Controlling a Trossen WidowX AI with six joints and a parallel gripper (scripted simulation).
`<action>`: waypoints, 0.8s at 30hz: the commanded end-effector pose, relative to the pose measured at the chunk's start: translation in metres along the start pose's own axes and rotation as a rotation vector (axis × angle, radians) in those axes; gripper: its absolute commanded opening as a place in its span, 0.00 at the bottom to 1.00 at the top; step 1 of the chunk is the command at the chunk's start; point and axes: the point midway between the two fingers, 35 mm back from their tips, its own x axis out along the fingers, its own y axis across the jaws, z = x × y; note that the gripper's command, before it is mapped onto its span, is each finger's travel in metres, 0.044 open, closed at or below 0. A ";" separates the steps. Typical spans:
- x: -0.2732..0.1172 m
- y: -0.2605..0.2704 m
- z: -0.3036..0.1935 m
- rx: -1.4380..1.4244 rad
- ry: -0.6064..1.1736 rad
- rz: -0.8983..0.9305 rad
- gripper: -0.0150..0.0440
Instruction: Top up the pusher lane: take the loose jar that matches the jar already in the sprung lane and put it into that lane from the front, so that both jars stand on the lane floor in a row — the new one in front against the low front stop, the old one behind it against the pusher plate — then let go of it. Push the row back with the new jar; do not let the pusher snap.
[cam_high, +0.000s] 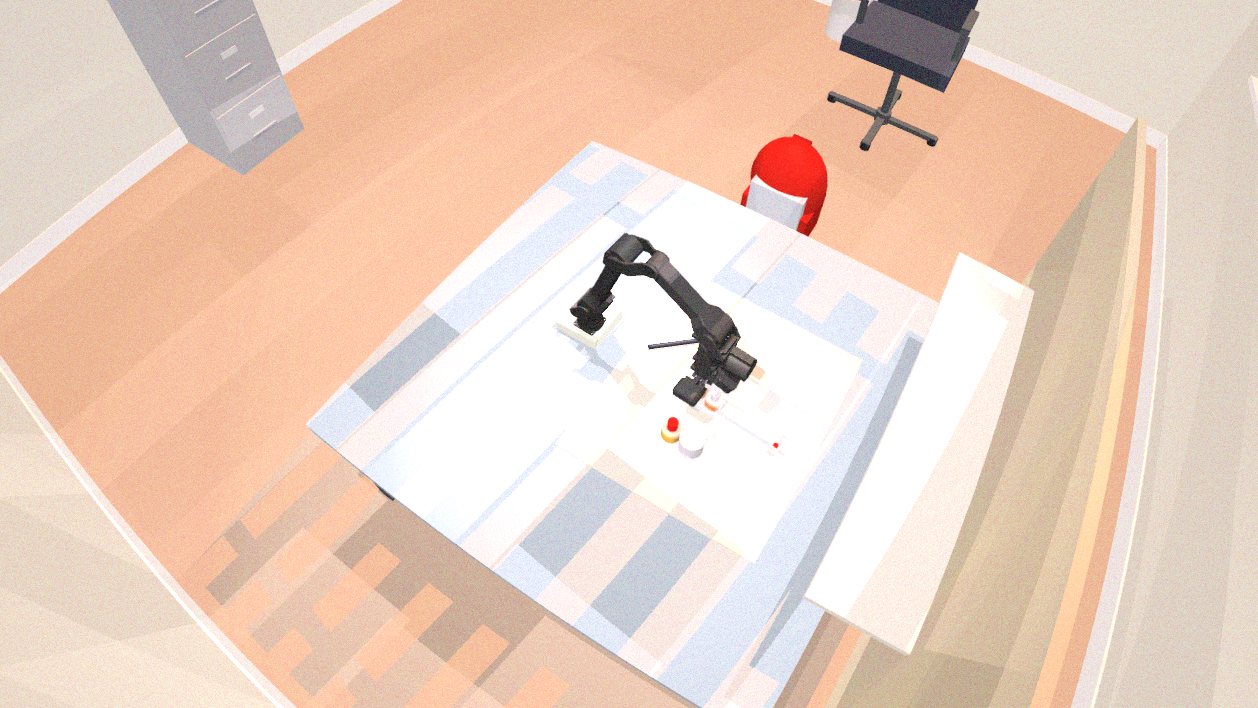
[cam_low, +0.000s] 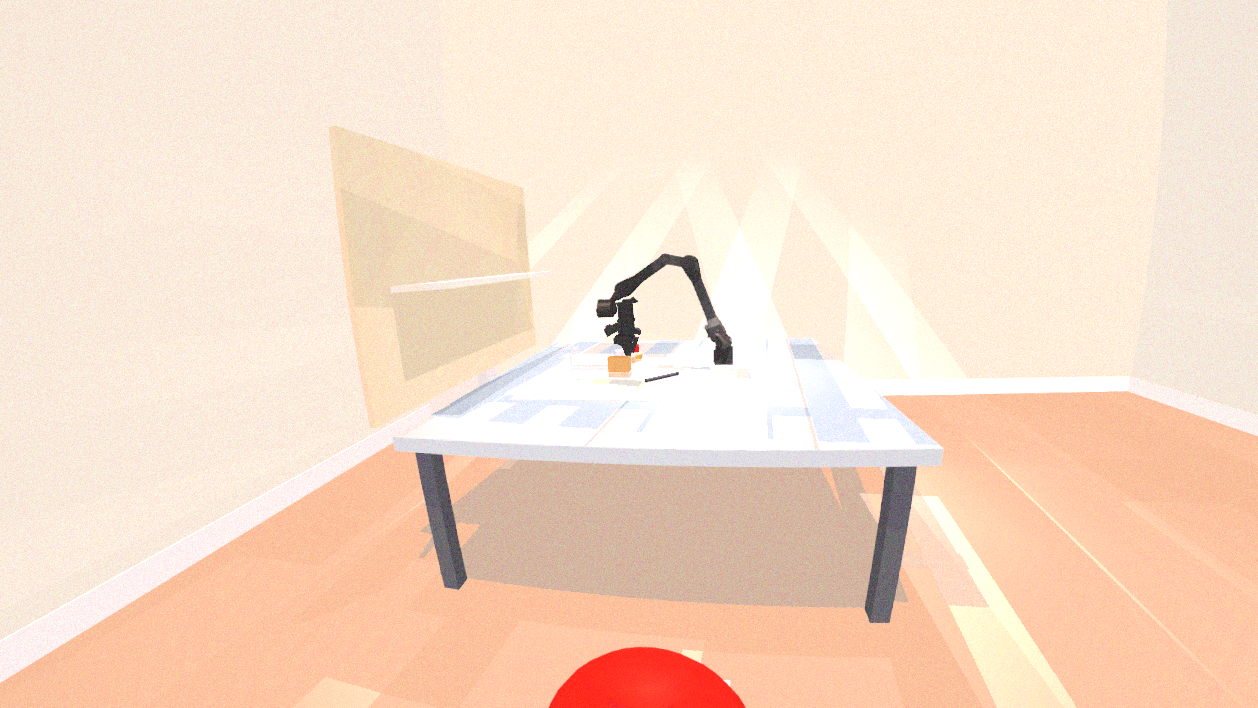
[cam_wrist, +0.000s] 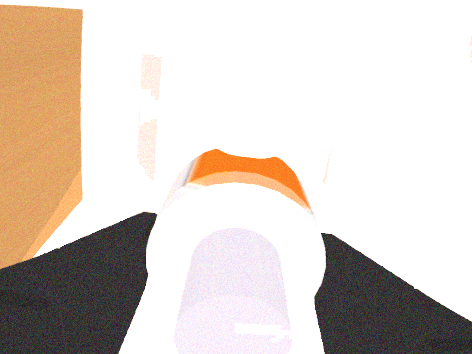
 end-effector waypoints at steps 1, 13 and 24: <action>-0.005 0.000 0.009 0.005 -0.033 0.002 0.25; -0.005 0.000 0.011 0.005 -0.034 0.002 0.25; -0.003 0.000 0.011 0.005 -0.034 0.002 0.25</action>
